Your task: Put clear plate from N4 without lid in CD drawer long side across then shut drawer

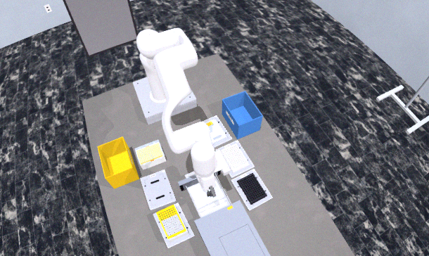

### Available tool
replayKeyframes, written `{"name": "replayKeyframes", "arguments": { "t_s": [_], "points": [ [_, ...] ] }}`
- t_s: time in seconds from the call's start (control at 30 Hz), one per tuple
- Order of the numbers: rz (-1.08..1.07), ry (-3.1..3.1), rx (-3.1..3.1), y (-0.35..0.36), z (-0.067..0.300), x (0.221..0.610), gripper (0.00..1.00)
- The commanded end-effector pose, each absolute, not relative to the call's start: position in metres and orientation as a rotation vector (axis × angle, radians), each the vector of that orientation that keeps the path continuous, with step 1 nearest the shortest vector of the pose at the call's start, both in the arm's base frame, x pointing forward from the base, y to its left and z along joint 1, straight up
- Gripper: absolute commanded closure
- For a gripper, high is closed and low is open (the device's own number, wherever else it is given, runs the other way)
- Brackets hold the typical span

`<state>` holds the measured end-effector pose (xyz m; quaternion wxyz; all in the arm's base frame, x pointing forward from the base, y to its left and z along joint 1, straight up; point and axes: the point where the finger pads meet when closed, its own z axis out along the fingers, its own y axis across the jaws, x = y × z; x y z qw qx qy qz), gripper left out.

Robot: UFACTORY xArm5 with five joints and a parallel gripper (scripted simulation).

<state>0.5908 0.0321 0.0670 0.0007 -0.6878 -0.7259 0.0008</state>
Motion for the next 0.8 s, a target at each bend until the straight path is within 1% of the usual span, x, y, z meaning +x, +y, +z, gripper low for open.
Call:
{"name": "replayKeyframes", "arguments": {
  "t_s": [0.0,0.33,0.67,0.7,0.77],
  "points": [
    [-0.005,-2.283,-2.163,0.032,0.076,0.593,0.0],
    [-0.005,-2.283,-2.163,0.032,0.093,0.593,0.0],
    [-0.005,-2.283,-2.163,0.032,0.097,0.593,0.0],
    [-0.005,-2.283,-2.163,0.032,0.097,0.588,1.0],
    [-0.005,-2.283,-2.163,0.031,0.095,0.578,1.0]
  ]
}}
